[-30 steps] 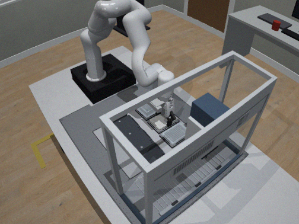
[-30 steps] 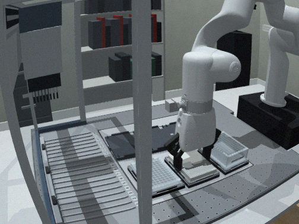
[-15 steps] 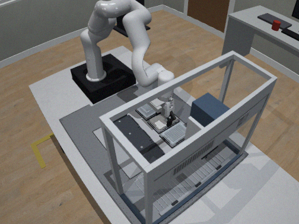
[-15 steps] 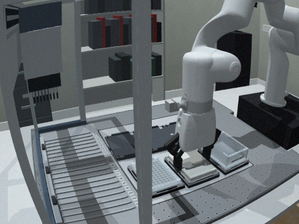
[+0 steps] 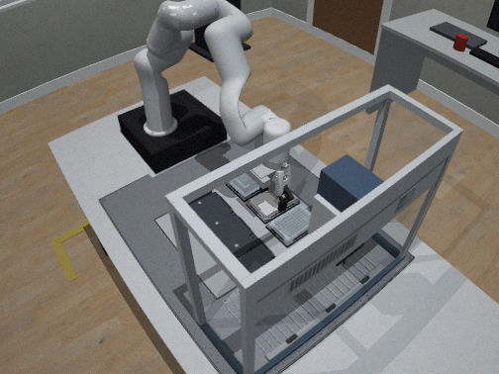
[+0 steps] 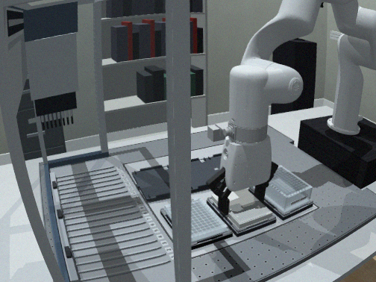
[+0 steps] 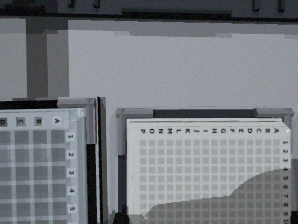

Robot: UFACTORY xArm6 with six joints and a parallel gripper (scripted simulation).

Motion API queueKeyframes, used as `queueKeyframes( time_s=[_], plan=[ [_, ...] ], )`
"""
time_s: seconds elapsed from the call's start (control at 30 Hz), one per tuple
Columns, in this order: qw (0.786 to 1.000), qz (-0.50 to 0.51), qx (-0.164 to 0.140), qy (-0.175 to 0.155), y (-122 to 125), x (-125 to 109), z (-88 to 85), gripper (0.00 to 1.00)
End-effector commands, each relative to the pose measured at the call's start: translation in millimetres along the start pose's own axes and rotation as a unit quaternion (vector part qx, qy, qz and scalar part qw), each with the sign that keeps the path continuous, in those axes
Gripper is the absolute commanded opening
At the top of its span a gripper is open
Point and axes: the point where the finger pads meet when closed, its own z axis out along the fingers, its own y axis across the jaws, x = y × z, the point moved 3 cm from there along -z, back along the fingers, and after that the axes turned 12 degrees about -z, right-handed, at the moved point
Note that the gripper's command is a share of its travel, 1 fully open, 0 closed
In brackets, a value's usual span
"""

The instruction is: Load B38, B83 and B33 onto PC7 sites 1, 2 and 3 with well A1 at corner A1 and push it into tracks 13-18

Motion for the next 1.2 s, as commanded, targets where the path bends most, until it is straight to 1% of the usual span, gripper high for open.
queueKeyframes(
  time_s=[0.0, 1.17],
  plan=[
    [1.000, 0.000, 0.003, 0.000, -2, 0, -2.0, 0.00],
    [1.000, 0.000, 0.003, 0.000, -2, 0, -22.0, 0.00]
  ],
)
